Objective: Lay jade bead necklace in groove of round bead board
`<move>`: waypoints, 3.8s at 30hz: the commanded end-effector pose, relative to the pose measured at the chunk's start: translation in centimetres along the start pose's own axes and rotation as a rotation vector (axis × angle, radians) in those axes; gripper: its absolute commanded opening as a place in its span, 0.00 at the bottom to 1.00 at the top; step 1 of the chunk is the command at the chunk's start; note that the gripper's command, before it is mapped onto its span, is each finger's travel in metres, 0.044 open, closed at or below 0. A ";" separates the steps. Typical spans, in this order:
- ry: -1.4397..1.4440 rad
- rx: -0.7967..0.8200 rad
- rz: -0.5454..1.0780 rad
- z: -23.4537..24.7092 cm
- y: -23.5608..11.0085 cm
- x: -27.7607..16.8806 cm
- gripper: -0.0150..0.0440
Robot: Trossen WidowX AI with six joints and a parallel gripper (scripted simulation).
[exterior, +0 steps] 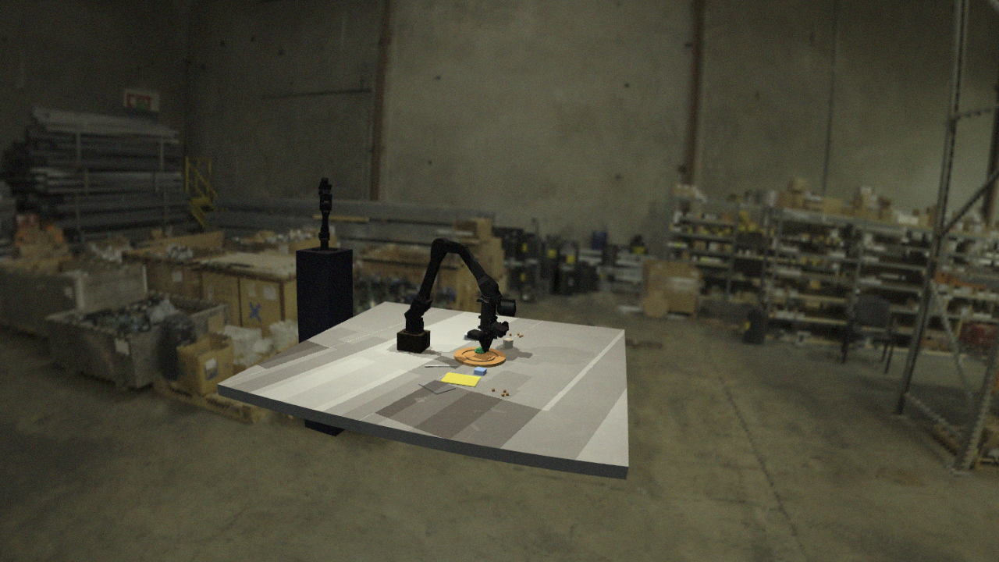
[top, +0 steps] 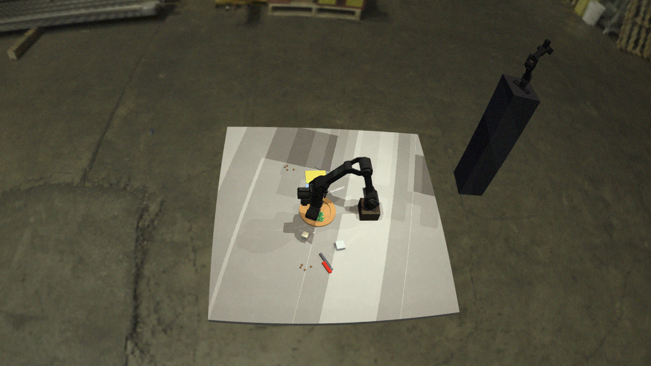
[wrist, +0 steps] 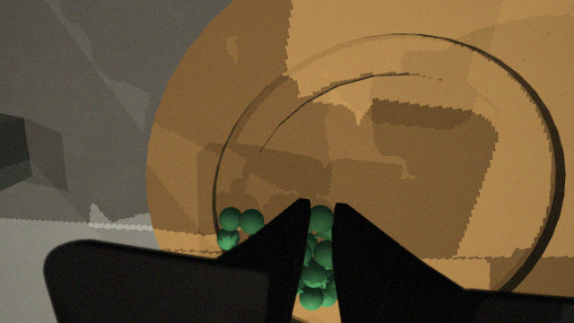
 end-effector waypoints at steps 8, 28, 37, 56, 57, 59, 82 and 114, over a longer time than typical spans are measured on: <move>0.002 0.004 -0.008 0.2 -0.9 0.6 0.25; 0.002 0.005 -0.011 1.3 -0.6 4.0 0.25; 0.002 0.005 -0.011 1.3 0.7 4.0 0.25; 0.002 0.006 -0.016 1.4 0.0 4.2 0.92; 0.002 0.005 -0.015 1.3 -0.3 4.1 0.97; 0.002 0.005 -0.012 1.3 -0.8 4.1 1.00; 0.278 0.007 -0.009 2.3 -2.4 1.6 0.78; 0.473 0.011 -0.010 3.0 -0.4 0.1 0.46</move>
Point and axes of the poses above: the point midway between the two fingers, 35 mm back from their tips, its own y axis out along the fingers, its own z axis across the jaws, x = y × z, the point moved 7 cm from there along -y, back along the fingers, and after that the axes turned 4 degrees about -y, right-handed, at the moved point
